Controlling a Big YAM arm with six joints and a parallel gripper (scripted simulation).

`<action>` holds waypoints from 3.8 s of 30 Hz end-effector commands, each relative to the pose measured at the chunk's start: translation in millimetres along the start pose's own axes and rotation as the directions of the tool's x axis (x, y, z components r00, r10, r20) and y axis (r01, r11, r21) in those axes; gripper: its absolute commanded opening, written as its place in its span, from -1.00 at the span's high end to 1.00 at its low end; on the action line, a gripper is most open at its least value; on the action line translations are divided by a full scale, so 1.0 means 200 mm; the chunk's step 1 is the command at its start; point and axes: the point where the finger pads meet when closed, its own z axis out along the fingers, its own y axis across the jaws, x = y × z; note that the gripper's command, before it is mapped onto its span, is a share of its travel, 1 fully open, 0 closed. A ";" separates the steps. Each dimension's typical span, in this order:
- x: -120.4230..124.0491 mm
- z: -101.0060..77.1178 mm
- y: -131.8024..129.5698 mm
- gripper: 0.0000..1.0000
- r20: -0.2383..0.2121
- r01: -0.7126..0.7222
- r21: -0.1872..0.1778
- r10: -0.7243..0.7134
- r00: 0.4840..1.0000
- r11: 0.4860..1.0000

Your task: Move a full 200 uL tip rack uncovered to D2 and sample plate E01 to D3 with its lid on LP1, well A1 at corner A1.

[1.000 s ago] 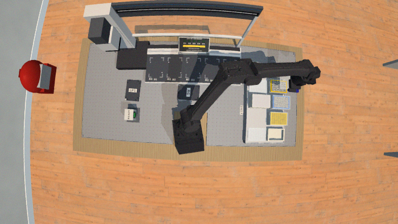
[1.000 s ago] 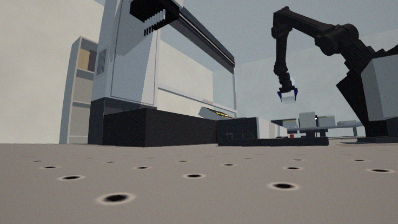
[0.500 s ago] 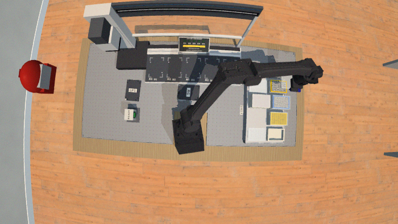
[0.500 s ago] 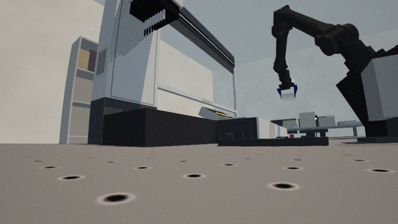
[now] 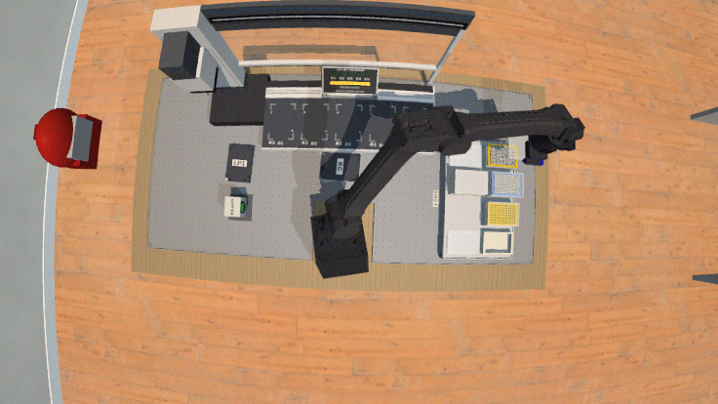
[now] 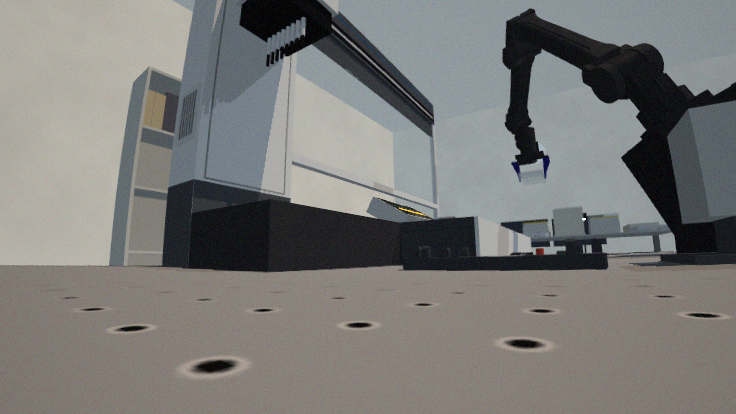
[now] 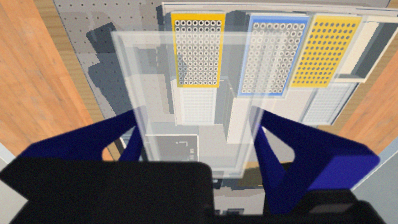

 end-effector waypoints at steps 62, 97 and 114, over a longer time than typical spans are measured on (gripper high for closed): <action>-0.08 -0.23 0.06 1.00 0.086 0.032 -0.027 -0.029 0.996 0.999; 0.63 -0.11 0.03 1.00 0.053 0.008 -0.019 -0.007 0.999 1.000; 1.02 -0.07 0.06 1.00 0.042 0.021 -0.019 -0.020 0.999 1.000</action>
